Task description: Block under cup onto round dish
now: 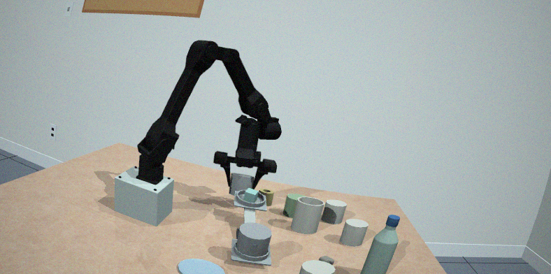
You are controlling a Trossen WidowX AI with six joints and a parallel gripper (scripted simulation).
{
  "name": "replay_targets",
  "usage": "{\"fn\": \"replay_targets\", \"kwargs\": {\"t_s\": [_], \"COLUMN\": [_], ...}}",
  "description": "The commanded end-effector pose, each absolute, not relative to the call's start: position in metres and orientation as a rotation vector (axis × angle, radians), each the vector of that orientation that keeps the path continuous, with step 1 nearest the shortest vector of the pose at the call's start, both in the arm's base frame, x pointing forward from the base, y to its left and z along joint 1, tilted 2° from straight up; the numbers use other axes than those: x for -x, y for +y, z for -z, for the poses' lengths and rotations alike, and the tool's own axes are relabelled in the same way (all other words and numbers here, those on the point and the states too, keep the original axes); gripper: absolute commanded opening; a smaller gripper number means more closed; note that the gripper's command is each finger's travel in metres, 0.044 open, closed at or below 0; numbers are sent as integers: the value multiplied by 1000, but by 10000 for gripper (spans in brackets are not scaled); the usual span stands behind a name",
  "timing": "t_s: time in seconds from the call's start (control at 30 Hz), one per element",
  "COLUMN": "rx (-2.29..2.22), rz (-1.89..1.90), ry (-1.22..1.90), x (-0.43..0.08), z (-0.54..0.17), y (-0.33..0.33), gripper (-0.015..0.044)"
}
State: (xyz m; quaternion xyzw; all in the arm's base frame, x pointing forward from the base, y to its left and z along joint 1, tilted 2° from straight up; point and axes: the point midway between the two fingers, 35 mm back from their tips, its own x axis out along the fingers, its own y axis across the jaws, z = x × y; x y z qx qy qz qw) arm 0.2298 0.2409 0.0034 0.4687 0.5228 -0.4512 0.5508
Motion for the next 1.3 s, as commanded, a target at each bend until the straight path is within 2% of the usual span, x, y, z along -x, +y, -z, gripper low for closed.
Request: {"fn": "replay_targets", "kwargs": {"t_s": [0.0,0.6,1.13,1.17,1.27], "rx": [-1104,-1104,-1104,-1104,-1104], "rz": [1084,1084,1079,1079,1083], "ry": [1237,1237,1236,1236,1237], "x": [-229,-229,-230,-230,-228], "z": [15,42,34,28,-7], "y": [239,239,239,239,240], "gripper": [0,0,420,440,440]}}
